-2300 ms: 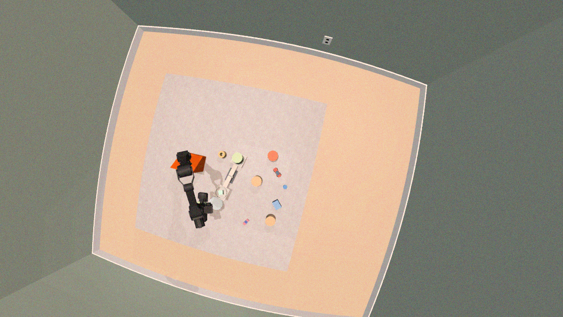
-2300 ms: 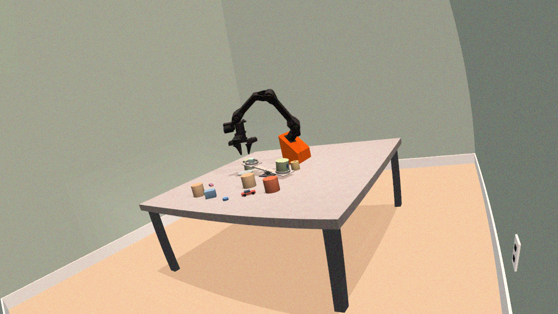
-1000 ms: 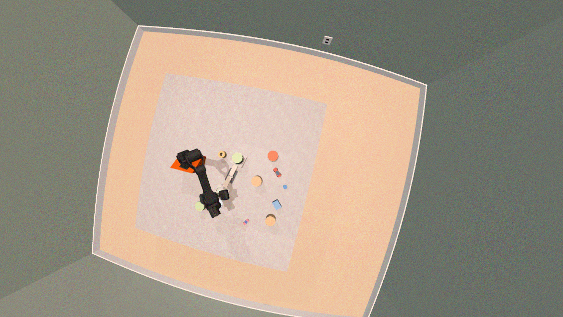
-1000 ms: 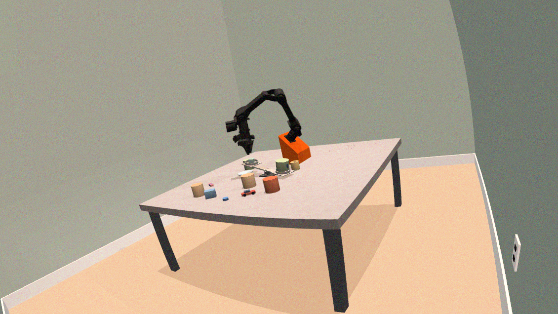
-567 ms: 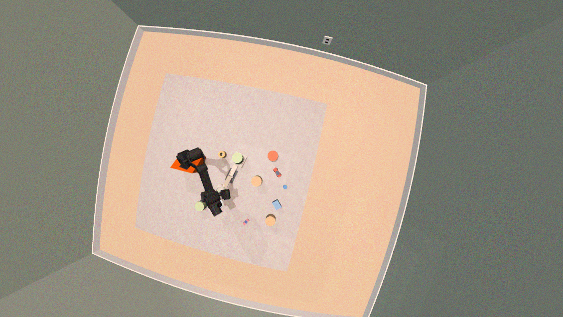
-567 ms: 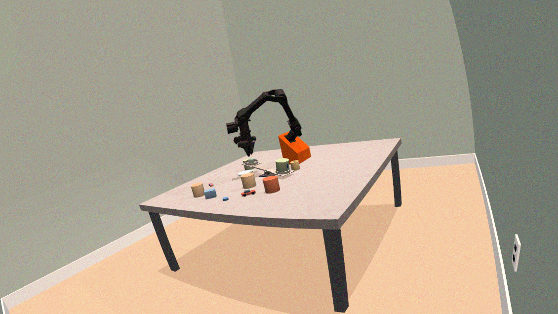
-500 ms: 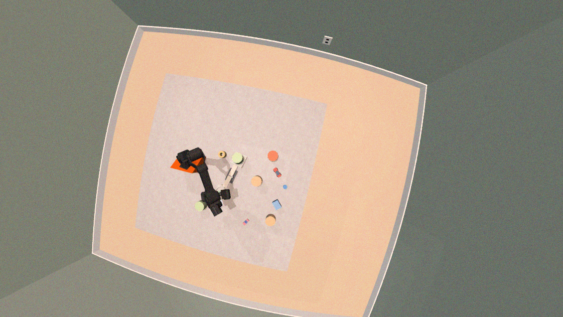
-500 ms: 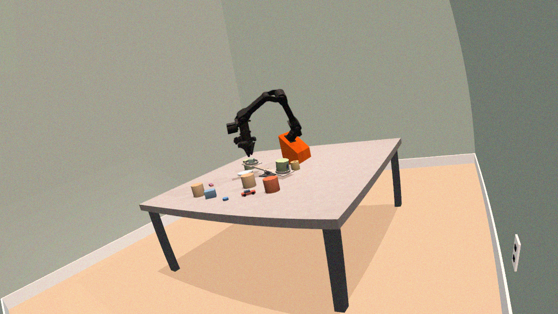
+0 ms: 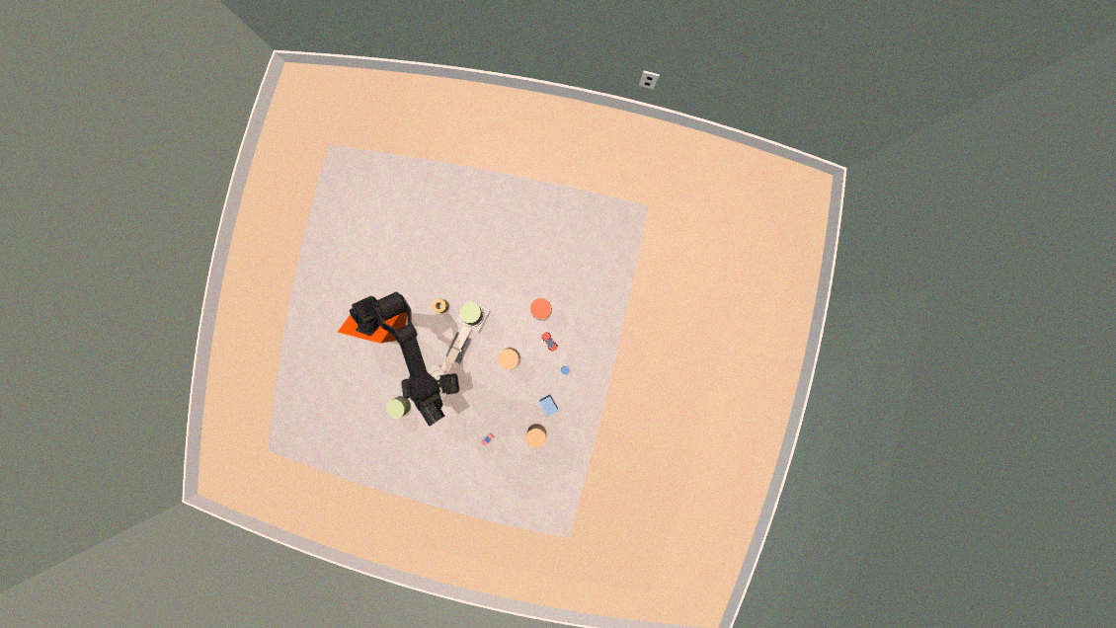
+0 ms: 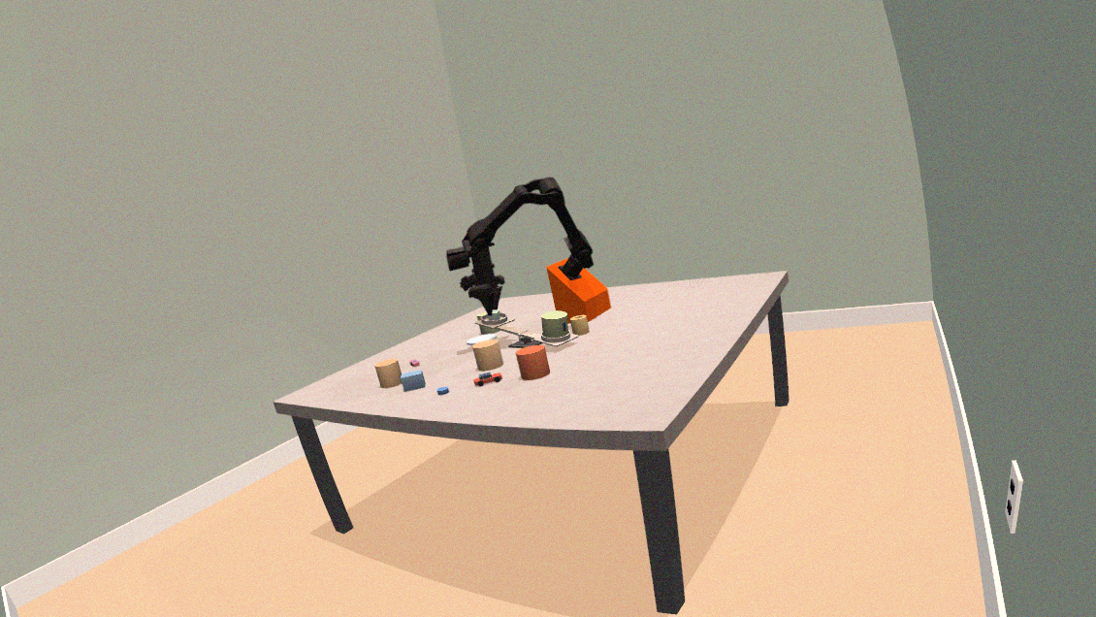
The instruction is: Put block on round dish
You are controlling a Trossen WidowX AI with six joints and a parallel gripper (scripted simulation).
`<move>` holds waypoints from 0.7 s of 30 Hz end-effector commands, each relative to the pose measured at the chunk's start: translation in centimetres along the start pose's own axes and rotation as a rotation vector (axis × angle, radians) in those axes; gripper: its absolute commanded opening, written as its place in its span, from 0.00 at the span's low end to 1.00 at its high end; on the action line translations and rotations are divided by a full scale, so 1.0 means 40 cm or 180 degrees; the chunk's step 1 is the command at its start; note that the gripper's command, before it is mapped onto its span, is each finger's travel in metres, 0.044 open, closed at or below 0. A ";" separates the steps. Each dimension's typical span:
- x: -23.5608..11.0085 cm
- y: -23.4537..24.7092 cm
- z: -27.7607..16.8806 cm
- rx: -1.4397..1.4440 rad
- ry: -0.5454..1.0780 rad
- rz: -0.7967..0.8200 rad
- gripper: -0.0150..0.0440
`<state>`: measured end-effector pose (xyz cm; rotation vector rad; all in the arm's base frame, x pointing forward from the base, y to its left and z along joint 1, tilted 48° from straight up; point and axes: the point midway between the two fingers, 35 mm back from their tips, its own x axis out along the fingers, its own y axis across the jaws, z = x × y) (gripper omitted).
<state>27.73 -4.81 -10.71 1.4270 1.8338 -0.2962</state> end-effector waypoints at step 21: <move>0.028 -0.004 0.000 0.0031 0.0027 0.0002 0.29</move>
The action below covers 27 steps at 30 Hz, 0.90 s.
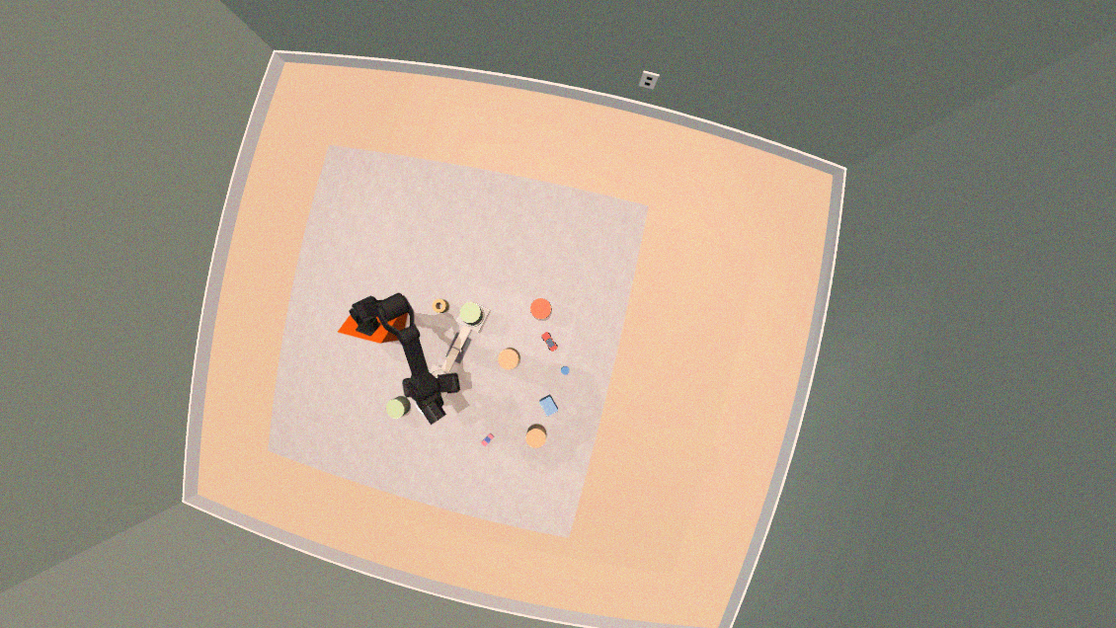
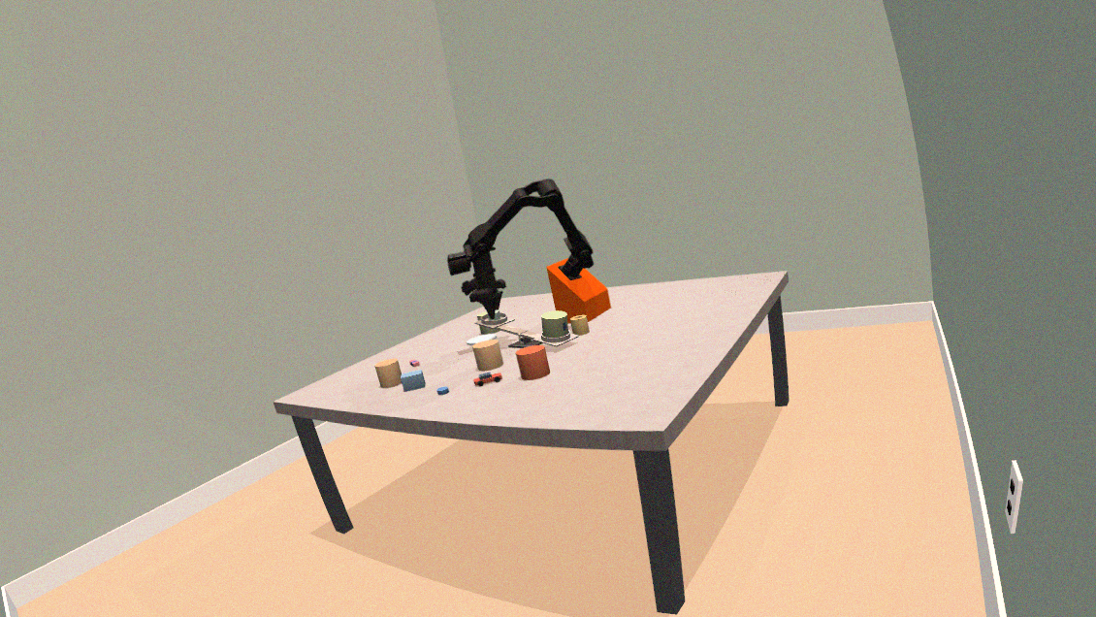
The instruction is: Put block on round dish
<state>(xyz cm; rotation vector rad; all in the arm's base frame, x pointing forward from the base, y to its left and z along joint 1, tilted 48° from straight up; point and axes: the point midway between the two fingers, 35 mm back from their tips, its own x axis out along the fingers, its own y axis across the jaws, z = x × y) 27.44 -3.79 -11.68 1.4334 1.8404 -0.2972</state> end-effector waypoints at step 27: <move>-0.201 -0.030 0.043 -0.0010 -0.0003 -0.0024 0.25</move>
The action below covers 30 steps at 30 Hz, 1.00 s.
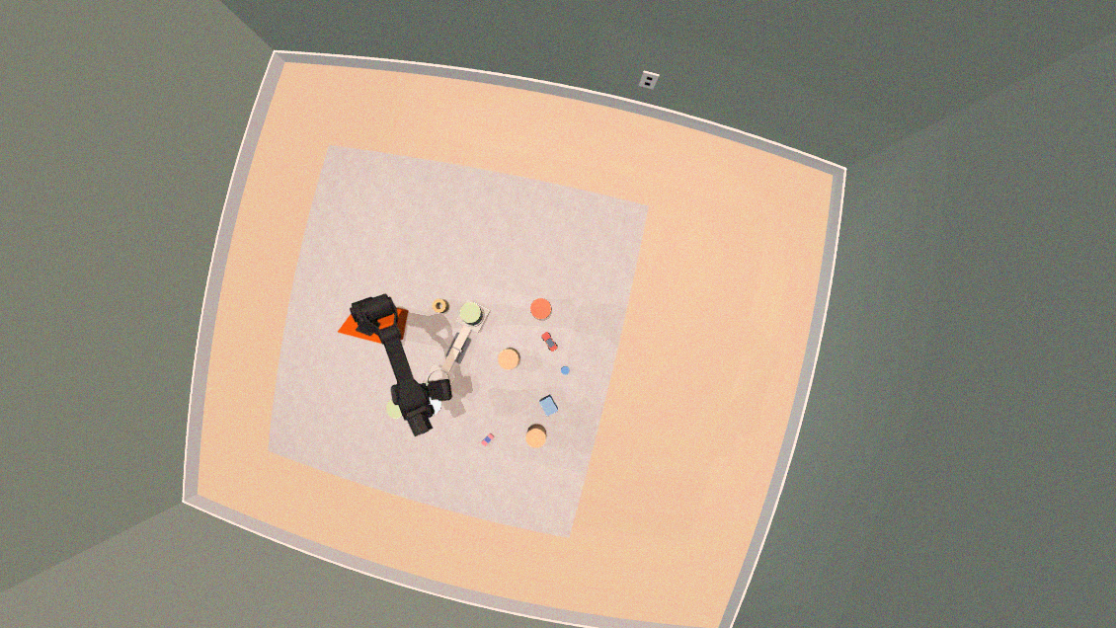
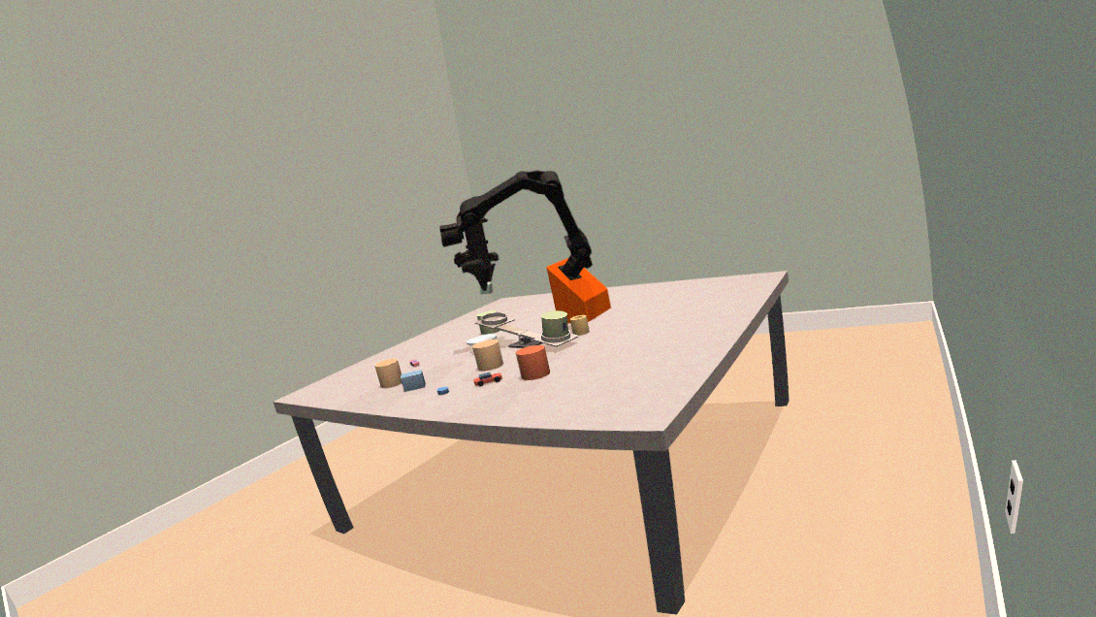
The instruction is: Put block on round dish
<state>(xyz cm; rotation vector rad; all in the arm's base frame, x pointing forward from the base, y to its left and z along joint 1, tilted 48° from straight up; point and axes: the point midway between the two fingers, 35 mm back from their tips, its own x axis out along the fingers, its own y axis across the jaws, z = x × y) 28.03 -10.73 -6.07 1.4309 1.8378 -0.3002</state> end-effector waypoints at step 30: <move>0.264 -0.189 0.205 0.0011 -0.0012 -0.0003 0.25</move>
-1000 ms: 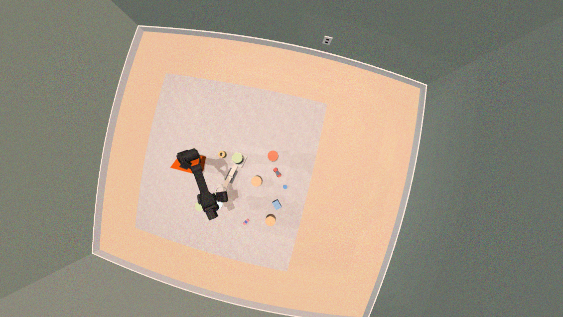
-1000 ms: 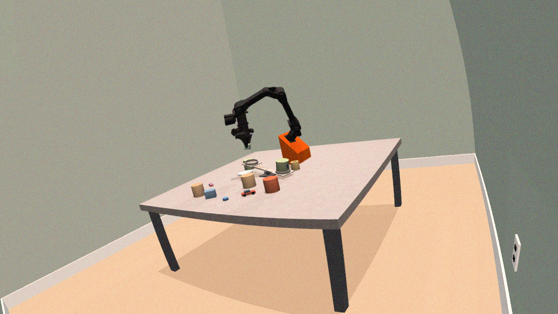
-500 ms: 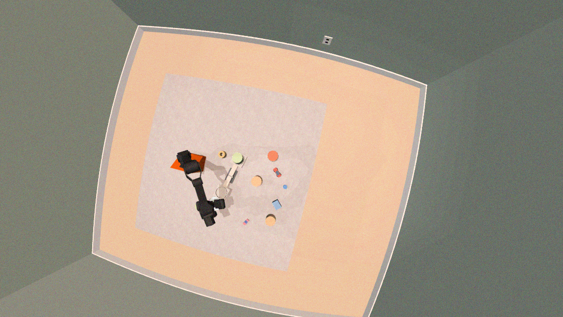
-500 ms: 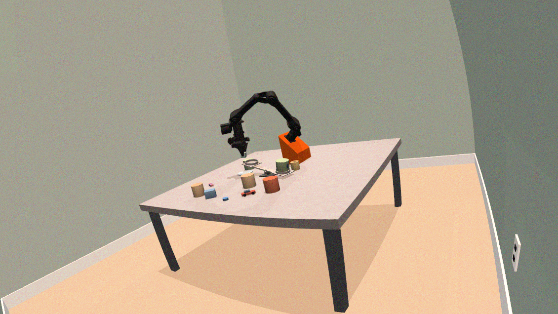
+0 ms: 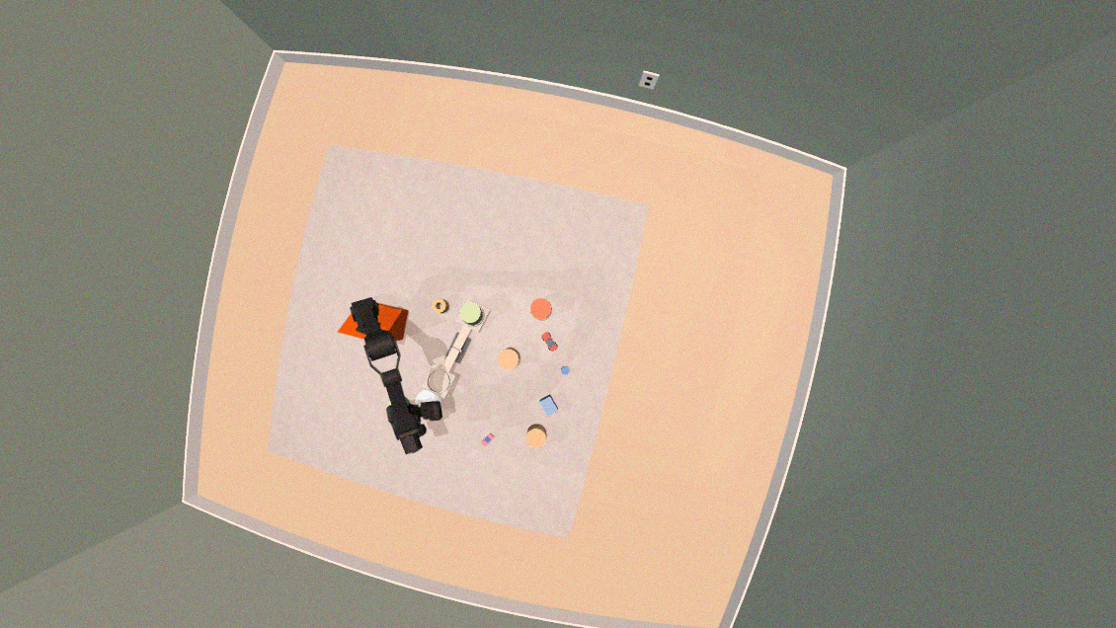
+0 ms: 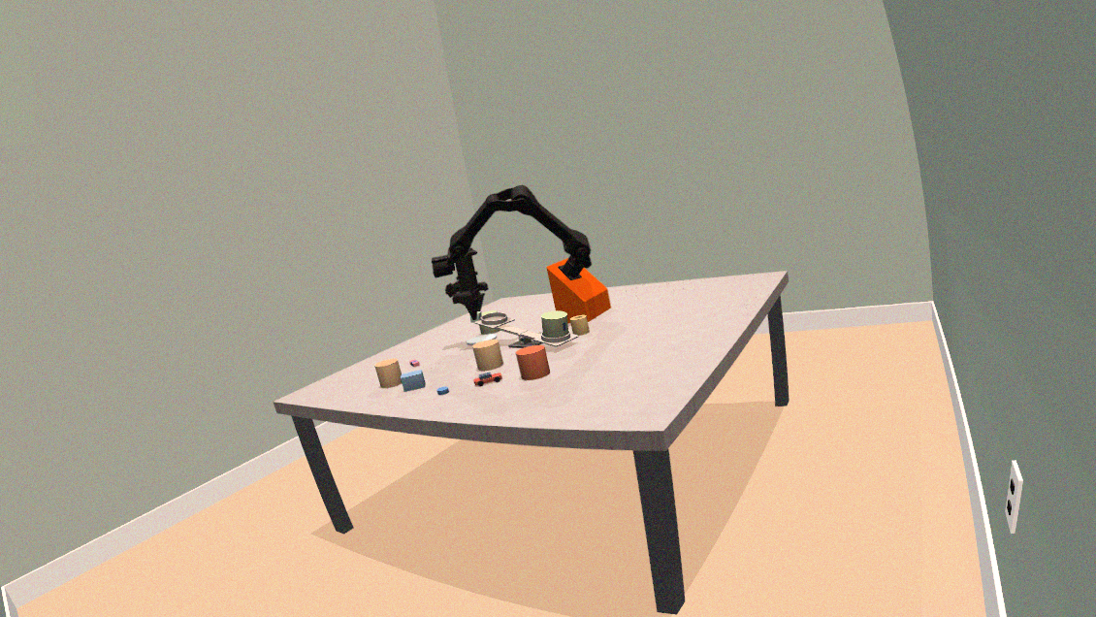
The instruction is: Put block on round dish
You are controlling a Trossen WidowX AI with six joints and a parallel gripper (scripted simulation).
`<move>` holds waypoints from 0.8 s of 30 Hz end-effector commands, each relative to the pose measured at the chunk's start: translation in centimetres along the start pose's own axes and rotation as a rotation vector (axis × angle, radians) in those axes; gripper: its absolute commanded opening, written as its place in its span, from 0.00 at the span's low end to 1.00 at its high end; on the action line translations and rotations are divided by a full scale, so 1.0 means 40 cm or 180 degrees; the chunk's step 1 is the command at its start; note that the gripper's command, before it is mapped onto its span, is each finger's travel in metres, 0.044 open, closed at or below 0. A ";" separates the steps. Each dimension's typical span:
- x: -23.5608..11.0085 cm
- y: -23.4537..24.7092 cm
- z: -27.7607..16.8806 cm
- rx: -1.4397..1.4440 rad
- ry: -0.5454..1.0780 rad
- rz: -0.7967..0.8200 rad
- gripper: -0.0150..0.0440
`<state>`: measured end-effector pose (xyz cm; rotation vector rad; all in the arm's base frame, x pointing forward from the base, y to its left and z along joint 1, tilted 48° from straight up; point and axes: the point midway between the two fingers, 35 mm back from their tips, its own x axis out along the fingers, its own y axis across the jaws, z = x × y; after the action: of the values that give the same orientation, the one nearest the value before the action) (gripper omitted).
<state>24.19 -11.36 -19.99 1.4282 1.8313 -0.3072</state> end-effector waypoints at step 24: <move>0.151 -0.005 -0.002 0.0005 0.0024 0.0003 0.25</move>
<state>23.81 -7.62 -23.65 1.4227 1.8331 -0.3011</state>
